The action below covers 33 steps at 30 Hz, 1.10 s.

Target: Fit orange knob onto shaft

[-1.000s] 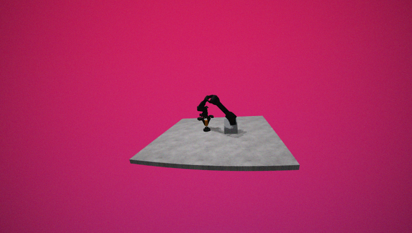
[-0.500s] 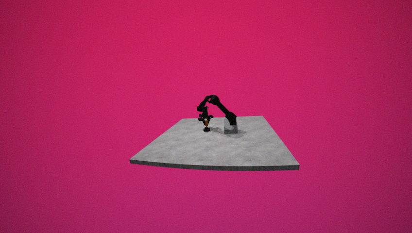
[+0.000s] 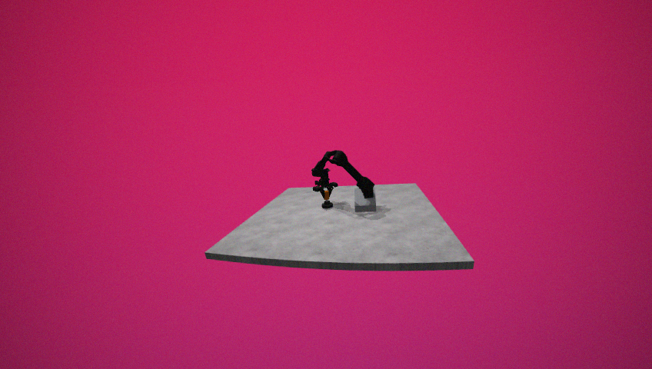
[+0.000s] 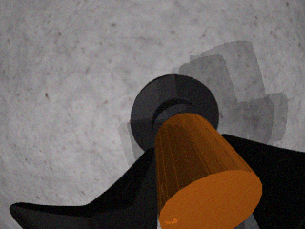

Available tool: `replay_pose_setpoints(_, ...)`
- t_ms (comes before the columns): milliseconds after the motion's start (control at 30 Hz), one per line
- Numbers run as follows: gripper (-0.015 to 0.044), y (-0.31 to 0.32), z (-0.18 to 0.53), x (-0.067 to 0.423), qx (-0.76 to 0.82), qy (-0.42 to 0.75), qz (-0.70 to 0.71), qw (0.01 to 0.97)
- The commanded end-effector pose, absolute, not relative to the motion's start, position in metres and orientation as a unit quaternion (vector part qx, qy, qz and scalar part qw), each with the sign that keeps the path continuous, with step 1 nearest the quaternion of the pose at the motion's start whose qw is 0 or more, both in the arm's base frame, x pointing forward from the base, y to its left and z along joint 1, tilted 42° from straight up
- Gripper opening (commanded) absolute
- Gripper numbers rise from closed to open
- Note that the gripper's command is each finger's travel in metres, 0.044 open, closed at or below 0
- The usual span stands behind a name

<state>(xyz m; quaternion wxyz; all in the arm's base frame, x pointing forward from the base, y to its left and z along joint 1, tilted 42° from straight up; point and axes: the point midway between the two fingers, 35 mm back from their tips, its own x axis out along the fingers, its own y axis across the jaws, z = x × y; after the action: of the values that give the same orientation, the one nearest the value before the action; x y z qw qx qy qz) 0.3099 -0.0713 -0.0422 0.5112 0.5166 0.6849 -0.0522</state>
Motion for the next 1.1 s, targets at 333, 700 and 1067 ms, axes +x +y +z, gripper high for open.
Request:
replay_pose_setpoints(333, 0.0, -0.0737, -0.0387, 0.3103, 0.502, 0.685, -0.031, 0.527)
replay_pose_setpoints(700, 0.0, -0.0718, -0.0411, 0.3103, 0.46, 0.685, 0.022, 0.564)
replay_pose_setpoints(1067, 0.0, -0.0707, -0.0427, 0.3102, 0.46, 0.685, 0.022, 0.564)
